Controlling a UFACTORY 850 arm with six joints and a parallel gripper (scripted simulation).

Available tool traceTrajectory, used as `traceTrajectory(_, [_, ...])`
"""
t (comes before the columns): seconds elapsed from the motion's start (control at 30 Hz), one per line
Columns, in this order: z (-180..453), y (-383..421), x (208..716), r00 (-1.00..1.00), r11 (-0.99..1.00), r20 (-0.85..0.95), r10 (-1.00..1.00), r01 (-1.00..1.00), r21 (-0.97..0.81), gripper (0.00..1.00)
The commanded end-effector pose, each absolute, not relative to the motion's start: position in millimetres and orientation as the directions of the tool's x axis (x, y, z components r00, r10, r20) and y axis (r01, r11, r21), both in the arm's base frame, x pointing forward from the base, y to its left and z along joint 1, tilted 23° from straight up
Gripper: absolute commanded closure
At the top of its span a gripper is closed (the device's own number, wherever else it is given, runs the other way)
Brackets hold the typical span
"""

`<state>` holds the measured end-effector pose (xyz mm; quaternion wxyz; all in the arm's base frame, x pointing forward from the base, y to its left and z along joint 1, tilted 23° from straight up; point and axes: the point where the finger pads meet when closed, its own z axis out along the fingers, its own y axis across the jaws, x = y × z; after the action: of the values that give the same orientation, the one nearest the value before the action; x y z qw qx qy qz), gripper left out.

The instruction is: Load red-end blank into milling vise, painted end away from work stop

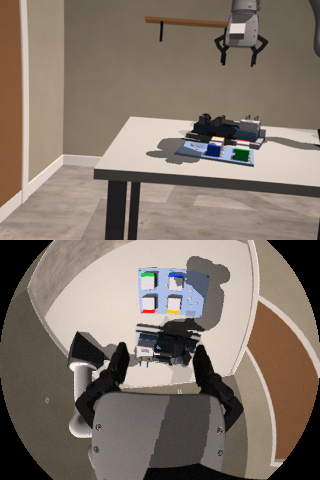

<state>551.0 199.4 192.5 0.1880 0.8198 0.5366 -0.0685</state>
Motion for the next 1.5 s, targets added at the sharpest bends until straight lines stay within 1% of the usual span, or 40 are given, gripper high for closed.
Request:
traceTrajectory(0.0, [191, 213, 553, 0.416, -0.354, -0.314, 0.854, 0.905, 0.236, 0.0])
traceTrajectory(0.7, [192, 210, 553, 0.416, -0.354, -0.313, 0.854, 0.905, 0.236, 0.0])
traceTrajectory(1.03, [174, 259, 582, 0.416, -0.354, -0.313, 0.854, 0.905, 0.236, 0.0])
traceTrajectory(1.27, [174, 259, 582, 0.416, -0.354, -0.313, 0.854, 0.905, 0.236, 0.0])
traceTrajectory(1.47, [164, 287, 597, 0.416, -0.354, -0.313, 0.854, 0.905, 0.236, 0.0])
